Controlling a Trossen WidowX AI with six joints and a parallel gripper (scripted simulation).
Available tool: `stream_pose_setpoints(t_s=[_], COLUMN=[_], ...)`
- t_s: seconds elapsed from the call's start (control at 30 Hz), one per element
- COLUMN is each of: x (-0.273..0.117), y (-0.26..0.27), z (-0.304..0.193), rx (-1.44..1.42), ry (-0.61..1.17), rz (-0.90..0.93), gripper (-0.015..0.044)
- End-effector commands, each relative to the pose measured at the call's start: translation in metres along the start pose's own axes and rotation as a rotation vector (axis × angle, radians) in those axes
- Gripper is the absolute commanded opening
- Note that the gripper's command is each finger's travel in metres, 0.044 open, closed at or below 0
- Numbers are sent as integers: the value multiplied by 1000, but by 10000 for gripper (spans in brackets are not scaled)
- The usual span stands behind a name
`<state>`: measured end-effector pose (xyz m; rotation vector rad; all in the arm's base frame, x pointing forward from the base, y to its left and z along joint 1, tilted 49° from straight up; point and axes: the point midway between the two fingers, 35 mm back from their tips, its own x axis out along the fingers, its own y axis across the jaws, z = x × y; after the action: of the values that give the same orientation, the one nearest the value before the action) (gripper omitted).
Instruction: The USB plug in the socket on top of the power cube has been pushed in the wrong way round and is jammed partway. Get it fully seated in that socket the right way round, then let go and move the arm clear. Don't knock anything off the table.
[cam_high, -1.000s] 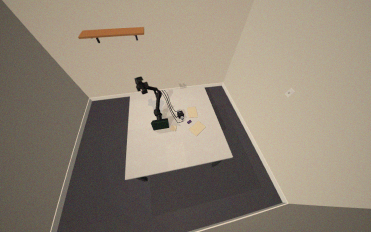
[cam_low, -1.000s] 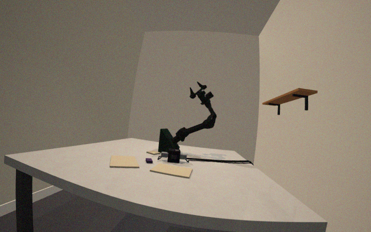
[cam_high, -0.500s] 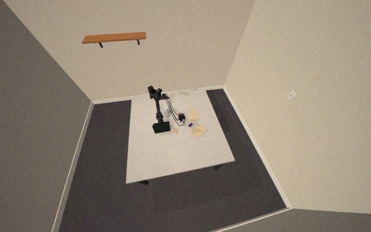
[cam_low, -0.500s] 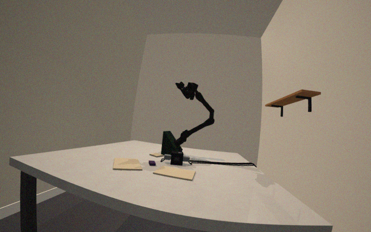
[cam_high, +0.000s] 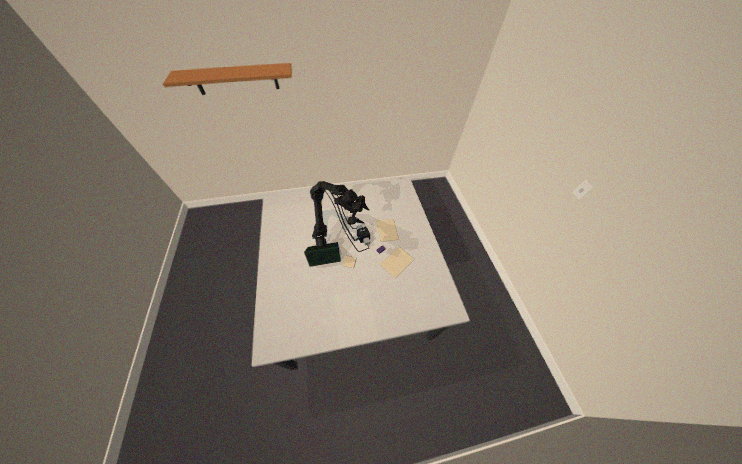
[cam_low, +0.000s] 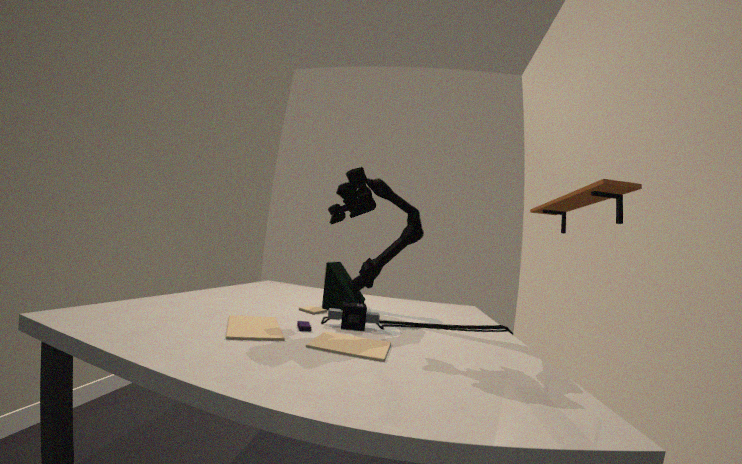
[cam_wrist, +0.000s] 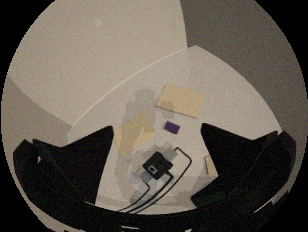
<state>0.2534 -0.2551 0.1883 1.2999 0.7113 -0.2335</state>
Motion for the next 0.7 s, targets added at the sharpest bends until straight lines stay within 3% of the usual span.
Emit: stream_pose_setpoints(t_s=[0.0, 0.3, 0.67], x=[55, 123, 125], y=[11, 24, 29], z=[-48, -173, -176], rx=[240, 658, 665], ry=[254, 669, 674], rz=[-89, -539, -551], gripper=[440, 440, 440])
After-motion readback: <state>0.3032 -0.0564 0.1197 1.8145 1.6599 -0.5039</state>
